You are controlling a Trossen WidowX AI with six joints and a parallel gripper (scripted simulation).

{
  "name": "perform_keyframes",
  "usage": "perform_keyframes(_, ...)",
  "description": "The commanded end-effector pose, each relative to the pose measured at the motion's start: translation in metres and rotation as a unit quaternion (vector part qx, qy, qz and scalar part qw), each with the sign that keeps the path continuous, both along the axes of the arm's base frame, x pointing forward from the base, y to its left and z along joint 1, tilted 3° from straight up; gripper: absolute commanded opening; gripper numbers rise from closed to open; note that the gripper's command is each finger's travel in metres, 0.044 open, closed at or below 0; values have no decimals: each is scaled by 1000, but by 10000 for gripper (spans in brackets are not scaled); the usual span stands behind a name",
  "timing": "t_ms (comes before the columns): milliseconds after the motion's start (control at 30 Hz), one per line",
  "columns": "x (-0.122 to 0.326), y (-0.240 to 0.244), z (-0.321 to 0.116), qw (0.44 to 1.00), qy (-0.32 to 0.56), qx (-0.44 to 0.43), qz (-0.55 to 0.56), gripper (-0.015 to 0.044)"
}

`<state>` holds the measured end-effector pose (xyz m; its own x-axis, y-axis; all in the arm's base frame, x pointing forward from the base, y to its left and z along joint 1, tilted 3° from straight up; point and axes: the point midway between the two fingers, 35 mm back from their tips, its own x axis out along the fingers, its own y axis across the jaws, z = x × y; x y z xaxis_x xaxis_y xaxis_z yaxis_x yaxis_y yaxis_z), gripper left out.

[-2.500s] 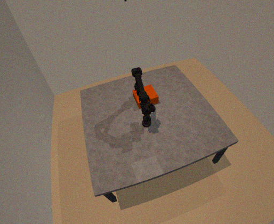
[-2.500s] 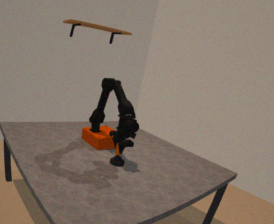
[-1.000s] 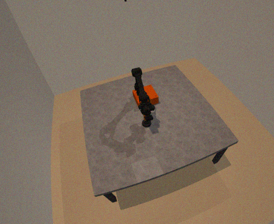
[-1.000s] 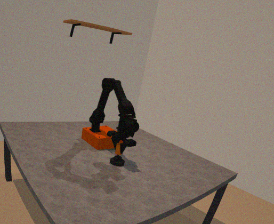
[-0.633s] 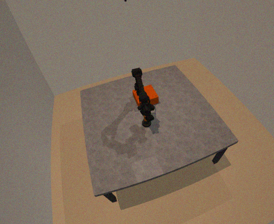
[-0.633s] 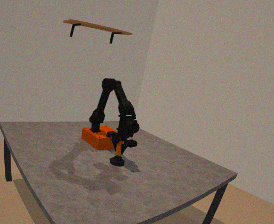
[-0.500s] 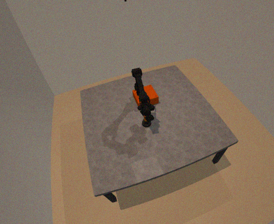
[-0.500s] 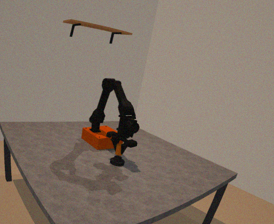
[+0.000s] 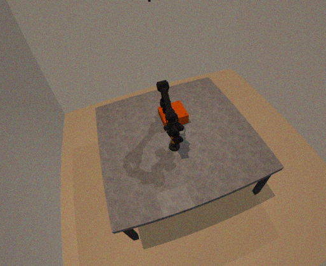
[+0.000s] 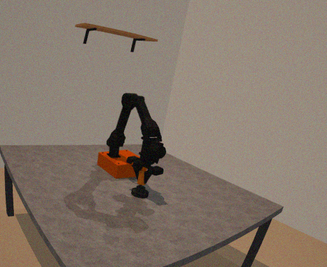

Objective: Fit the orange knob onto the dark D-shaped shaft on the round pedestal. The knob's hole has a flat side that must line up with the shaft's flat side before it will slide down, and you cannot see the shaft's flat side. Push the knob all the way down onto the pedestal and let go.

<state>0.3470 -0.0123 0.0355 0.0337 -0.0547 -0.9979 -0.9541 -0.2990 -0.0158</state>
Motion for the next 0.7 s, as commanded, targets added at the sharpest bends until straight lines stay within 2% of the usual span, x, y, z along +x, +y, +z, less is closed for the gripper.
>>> perform_keyframes(0,1,0,4,1000,-1,-1,6,0)
perform_keyframes(233,4,0,2,994,4,-5,106,0)
perform_keyframes(667,2,-1,-2,994,5,-5,106,0)
